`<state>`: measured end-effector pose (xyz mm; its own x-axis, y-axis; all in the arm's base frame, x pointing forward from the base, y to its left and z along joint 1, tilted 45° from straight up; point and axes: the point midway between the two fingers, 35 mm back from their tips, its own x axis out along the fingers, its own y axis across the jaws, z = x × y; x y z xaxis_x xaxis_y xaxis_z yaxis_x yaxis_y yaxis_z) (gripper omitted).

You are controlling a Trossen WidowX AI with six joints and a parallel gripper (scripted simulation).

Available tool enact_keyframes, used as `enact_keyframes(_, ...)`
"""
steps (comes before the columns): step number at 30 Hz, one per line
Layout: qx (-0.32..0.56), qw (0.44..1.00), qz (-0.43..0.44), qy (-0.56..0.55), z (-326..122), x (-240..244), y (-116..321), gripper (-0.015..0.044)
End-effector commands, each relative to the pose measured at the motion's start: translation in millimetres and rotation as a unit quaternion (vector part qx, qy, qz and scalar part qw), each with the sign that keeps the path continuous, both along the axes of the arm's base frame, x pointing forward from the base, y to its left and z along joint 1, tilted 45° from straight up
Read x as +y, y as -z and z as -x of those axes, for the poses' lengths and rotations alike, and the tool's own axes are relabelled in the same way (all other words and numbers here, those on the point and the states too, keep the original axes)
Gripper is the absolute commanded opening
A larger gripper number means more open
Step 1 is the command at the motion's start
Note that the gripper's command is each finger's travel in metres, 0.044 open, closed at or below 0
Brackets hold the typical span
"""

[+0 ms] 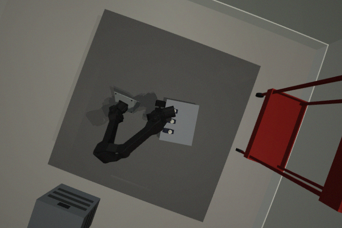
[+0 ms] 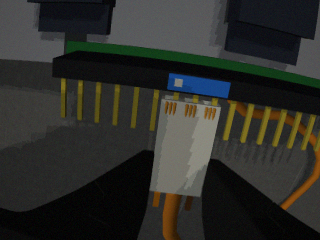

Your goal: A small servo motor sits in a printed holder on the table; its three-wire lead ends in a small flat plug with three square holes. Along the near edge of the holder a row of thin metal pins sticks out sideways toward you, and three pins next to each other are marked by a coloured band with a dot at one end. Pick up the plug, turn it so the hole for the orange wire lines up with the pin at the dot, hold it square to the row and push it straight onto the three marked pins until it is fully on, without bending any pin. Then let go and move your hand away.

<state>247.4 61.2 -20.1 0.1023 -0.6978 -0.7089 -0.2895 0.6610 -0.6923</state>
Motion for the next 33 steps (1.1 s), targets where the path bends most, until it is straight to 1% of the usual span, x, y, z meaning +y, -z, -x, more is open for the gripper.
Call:
enact_keyframes(1, -0.001, 1.0, -0.003, -0.002, -4.3, 2.7, 0.4, 0.0)
enact_keyframes(4, -0.001, 1.0, -0.003, -0.002, -6.2, 3.4, 0.7, 0.0)
enact_keyframes(13, -0.001, 1.0, -0.003, -0.002, -3.5, 1.6, -2.0, 0.0236)
enact_keyframes(19, 0.0, 1.0, -0.004, -0.002, 1.5, 37.1, -37.5, 0.0394)
enact_keyframes(21, 0.0, 1.0, -0.004, -0.002, 2.9, 41.9, -43.1, 0.044)
enact_keyframes(33, 0.0, 1.0, -0.004, -0.002, 2.9, 41.9, -43.1, 0.044)
